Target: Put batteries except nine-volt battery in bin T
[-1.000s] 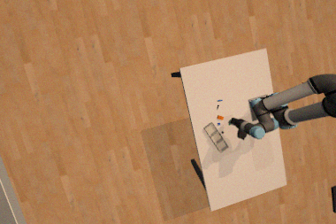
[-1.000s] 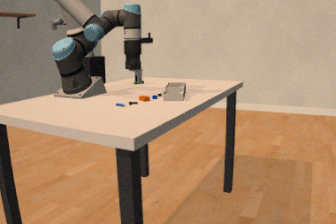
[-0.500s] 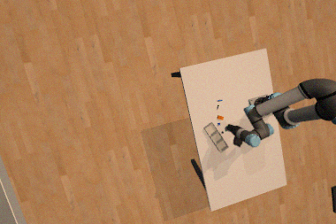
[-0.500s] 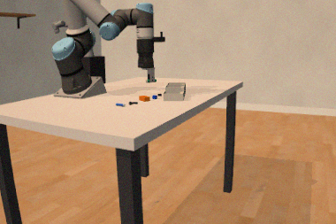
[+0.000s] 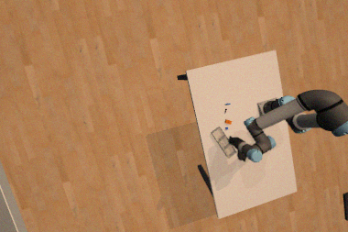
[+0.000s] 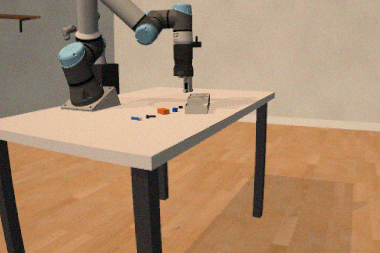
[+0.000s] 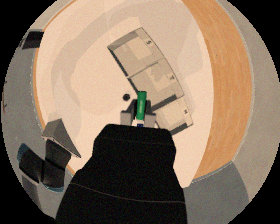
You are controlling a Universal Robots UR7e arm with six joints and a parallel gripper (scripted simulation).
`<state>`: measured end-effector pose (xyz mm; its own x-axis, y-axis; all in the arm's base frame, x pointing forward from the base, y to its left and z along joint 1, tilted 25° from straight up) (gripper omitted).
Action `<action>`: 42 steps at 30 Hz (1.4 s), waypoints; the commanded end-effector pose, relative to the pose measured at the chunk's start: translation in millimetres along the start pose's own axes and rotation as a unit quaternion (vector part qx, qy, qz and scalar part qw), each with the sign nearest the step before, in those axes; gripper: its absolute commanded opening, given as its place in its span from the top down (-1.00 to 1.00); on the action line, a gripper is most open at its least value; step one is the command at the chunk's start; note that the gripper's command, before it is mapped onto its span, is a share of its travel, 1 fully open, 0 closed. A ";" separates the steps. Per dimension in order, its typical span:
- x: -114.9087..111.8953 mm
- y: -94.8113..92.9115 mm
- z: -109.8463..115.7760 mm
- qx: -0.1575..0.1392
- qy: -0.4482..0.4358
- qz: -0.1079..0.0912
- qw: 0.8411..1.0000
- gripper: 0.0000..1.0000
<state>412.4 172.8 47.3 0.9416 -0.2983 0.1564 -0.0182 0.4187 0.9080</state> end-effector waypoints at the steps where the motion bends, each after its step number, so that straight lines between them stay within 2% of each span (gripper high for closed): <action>1: 15.4 -0.6 -29.3 0.000 0.078 -0.001 0.997 0.39; 5: 16.2 -0.6 -31.1 0.000 0.107 0.000 0.994 0.39; 6: 16.2 -0.6 -31.1 0.000 0.147 0.000 0.989 0.39; 11: 17.0 -0.6 -32.5 0.000 0.213 0.000 0.977 0.39; 17: 17.2 -0.6 -32.5 0.000 0.296 -0.002 0.955 0.39; 34: 16.5 -0.6 -31.3 0.000 0.299 -0.002 0.954 0.39; 42: 16.4 -12.6 -31.3 0.000 0.299 -0.002 0.954 0.39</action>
<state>438.3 191.8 31.4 0.9654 0.2418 -0.0978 -0.0129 0.4188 0.9080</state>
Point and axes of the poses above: the point where the finger pads meet when closed, its own y axis back along the fingers, its own x axis across the jaws, z = x × y, the point moved 7 cm from there along y, back along the fingers, and after that the axes turned 6 degrees about -y, right-handed, at the moved point
